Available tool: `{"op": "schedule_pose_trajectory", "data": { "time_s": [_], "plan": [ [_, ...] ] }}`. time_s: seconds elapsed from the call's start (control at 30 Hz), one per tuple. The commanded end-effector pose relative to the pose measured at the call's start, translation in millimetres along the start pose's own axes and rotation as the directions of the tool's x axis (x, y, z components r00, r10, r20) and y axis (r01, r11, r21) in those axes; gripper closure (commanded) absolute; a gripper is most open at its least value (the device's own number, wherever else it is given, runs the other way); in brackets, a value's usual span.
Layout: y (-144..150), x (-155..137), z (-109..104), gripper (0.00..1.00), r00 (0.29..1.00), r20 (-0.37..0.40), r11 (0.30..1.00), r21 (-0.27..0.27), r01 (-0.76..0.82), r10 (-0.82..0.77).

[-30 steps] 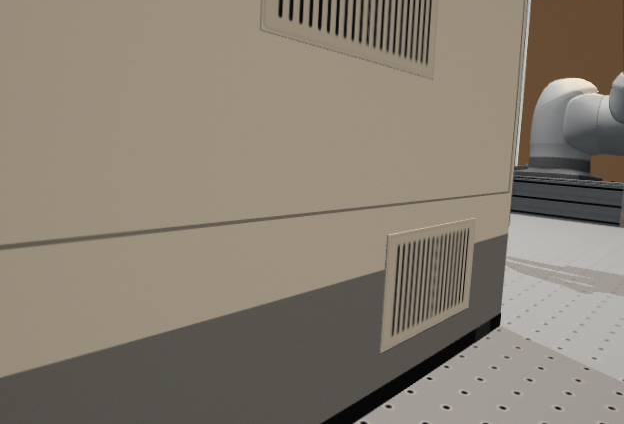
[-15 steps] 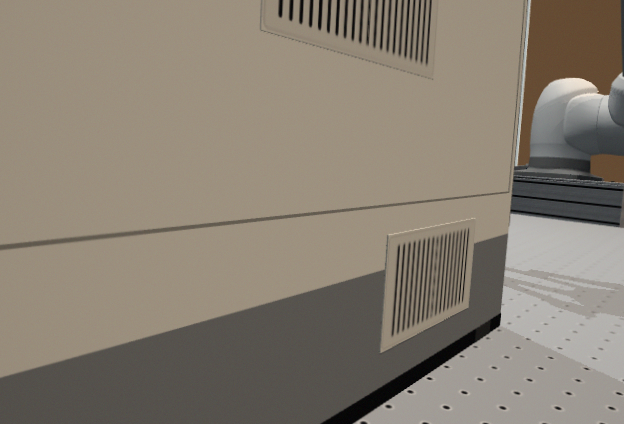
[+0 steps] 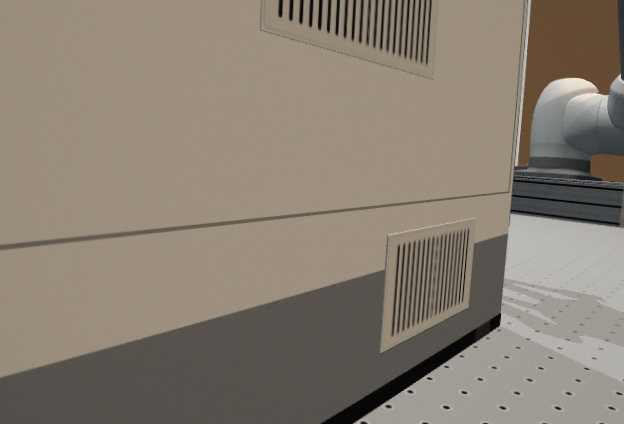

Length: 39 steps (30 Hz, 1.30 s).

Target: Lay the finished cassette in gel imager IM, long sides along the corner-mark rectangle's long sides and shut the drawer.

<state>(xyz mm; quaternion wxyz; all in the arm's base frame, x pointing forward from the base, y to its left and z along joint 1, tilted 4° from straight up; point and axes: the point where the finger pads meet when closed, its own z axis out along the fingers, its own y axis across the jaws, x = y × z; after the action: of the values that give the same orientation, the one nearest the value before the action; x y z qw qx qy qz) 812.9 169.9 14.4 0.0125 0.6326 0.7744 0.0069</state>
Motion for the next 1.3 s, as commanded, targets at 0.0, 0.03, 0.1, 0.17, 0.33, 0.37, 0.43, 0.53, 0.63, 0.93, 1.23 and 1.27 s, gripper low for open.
{"op": "schedule_pose_trajectory", "data": {
  "time_s": [0.0,0.03,0.1,0.17,0.33,0.37,0.43,0.53,0.63,0.93,1.23,1.27],
  "plan": [
    [13.4,0.2,3.1,0.73,1.0,0.0,1.0,0.0,0.0,0.0],
    [18.3,0.3,4.3,0.73,1.0,0.0,1.0,0.0,0.0,0.0],
    [23.1,0.4,5.5,0.73,1.0,0.0,1.0,0.0,0.0,0.0],
    [28.0,0.5,6.7,0.73,1.0,0.0,1.0,0.0,0.0,0.0],
    [52.3,0.9,12.6,0.73,1.0,0.0,1.0,0.0,0.0,0.0],
    [57.1,1.0,13.8,0.73,1.0,0.0,1.0,0.0,0.0,0.0],
    [66.8,1.1,16.2,0.73,1.0,0.0,1.0,0.0,0.0,0.0],
    [81.4,1.4,19.8,0.73,1.0,0.0,1.0,0.0,0.0,0.0],
    [96.0,1.6,23.4,0.73,1.0,0.0,1.0,0.0,0.0,0.0],
    [103.3,1.7,25.2,0.73,1.0,0.0,1.0,0.0,0.0,0.0],
    [103.3,1.7,26.5,0.73,1.0,0.0,1.0,0.0,0.0,0.0],
    [103.3,1.7,26.5,0.73,1.0,0.0,1.0,0.0,0.0,0.0]
  ]
}}
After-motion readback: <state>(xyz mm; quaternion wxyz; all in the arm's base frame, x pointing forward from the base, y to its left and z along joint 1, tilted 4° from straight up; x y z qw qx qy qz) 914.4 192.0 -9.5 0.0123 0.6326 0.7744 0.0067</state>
